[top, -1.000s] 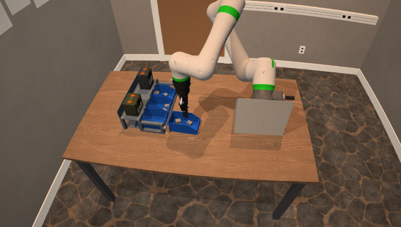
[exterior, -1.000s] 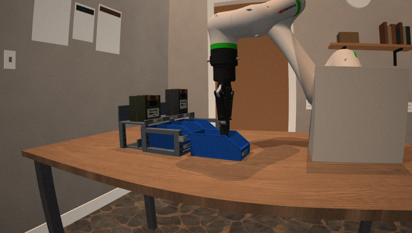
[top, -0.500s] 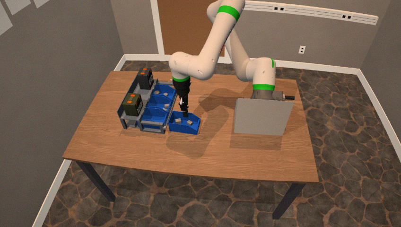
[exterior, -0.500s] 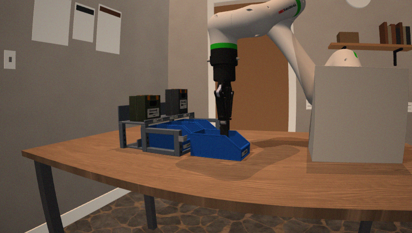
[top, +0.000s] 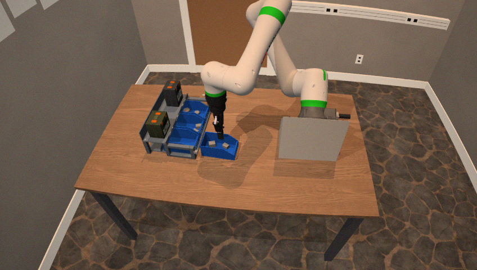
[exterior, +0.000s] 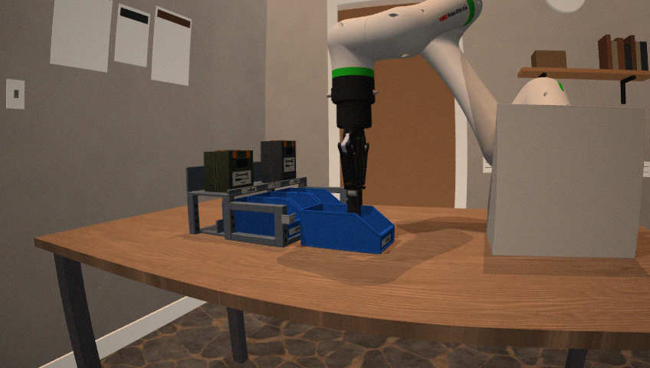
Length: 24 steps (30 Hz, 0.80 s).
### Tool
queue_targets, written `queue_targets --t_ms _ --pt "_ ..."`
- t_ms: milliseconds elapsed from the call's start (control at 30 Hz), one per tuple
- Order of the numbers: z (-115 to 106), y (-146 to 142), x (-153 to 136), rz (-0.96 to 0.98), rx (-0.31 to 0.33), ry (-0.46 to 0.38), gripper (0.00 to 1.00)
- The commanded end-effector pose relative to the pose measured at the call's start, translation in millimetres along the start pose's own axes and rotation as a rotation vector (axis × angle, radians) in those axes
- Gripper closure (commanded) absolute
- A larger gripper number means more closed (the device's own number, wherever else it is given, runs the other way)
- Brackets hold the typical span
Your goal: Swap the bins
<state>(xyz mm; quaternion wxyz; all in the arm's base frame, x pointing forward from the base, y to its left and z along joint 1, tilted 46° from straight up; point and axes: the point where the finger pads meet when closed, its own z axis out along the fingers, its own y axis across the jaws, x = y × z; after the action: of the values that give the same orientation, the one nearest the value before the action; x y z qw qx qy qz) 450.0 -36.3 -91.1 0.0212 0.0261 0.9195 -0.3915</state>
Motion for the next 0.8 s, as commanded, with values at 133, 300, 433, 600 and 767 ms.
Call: queue_targets --t_ms 133,300,433,600,767 --pt "-5 0 -1 0.0 -0.001 -0.002 0.9" --pt "-14 0 -1 0.0 -0.001 -0.002 0.9" --pt "-24 0 -1 0.0 -0.001 -0.002 0.9" --pt "-36 0 -1 0.0 -0.001 -0.002 0.9" --pt "-49 0 -1 0.0 -0.001 -0.002 0.9"
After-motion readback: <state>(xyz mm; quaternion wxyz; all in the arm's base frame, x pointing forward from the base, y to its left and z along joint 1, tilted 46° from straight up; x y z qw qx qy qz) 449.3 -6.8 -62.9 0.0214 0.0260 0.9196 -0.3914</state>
